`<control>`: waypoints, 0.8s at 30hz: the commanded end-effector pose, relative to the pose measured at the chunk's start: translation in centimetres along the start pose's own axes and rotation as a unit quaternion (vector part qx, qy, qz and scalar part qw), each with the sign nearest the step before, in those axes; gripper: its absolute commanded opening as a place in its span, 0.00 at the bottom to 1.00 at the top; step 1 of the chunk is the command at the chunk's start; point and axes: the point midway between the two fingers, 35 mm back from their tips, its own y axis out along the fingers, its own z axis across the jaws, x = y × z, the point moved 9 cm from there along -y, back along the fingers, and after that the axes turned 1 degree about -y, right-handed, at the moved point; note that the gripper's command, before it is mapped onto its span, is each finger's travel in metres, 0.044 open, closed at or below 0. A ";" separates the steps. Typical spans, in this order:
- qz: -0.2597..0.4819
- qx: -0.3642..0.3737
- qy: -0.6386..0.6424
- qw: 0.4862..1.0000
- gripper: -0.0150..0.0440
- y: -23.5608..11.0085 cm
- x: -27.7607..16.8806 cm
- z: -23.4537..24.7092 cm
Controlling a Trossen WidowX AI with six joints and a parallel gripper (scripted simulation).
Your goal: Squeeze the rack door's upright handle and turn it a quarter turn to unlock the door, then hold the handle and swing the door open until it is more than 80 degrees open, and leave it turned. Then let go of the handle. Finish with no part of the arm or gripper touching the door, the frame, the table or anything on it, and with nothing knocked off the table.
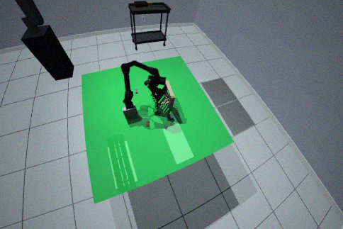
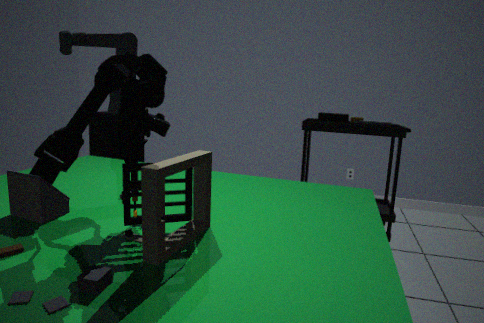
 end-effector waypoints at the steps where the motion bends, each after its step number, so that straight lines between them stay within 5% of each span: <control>1: -0.004 -0.001 0.042 0.999 0.29 0.0 0.2 1.0; 24: -0.004 0.001 0.206 0.979 0.29 -0.1 2.3 5.2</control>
